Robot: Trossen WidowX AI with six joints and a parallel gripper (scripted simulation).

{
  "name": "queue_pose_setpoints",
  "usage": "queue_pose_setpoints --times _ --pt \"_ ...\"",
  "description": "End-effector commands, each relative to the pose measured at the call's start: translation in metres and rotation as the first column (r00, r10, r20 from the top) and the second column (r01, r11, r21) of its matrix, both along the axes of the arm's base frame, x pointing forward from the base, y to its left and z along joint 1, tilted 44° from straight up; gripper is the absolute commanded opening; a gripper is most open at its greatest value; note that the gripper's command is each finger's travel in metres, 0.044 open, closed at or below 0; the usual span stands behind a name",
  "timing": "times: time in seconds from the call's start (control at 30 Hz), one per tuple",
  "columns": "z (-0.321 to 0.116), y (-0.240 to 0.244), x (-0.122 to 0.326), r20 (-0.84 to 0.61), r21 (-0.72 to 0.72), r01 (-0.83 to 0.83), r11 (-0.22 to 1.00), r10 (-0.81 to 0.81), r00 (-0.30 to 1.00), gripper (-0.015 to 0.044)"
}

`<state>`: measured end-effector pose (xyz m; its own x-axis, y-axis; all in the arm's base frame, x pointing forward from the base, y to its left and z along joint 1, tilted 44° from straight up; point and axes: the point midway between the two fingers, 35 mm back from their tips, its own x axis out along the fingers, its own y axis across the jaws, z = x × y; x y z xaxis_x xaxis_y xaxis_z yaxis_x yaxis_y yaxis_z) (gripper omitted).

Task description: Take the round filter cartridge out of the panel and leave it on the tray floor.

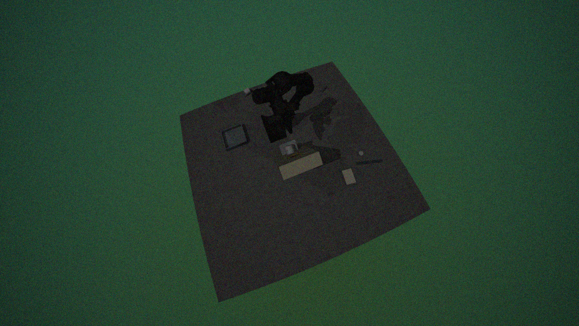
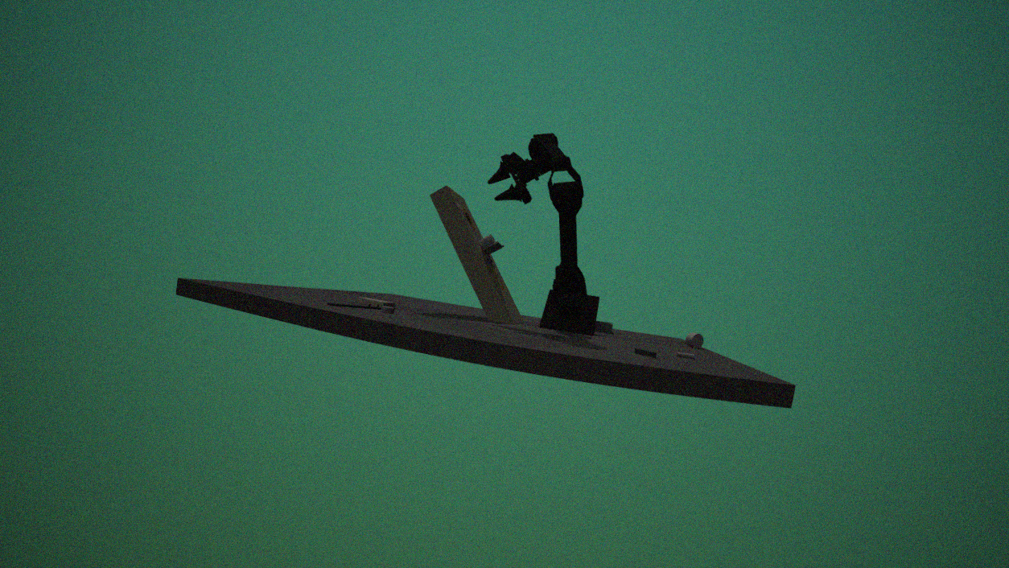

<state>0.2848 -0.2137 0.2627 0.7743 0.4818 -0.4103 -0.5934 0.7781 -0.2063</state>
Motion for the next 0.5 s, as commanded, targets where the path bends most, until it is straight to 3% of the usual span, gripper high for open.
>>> queue_pose_setpoints --times 0.0,0.07,0.23,0.47 --pt "-0.01 0.007 -0.004 -0.133 0.108 0.039 0.993 -0.024 0.991 0.0361" --pt "-0.03 0.024 -0.011 -0.324 0.236 0.13 0.963 -0.048 0.945 0.0309" --pt "-0.075 0.066 -0.038 -0.737 0.363 0.437 0.823 -0.034 0.675 0.0305" --pt "-0.081 0.072 -0.042 -0.782 0.357 0.482 0.8 -0.027 0.623 0.0305"
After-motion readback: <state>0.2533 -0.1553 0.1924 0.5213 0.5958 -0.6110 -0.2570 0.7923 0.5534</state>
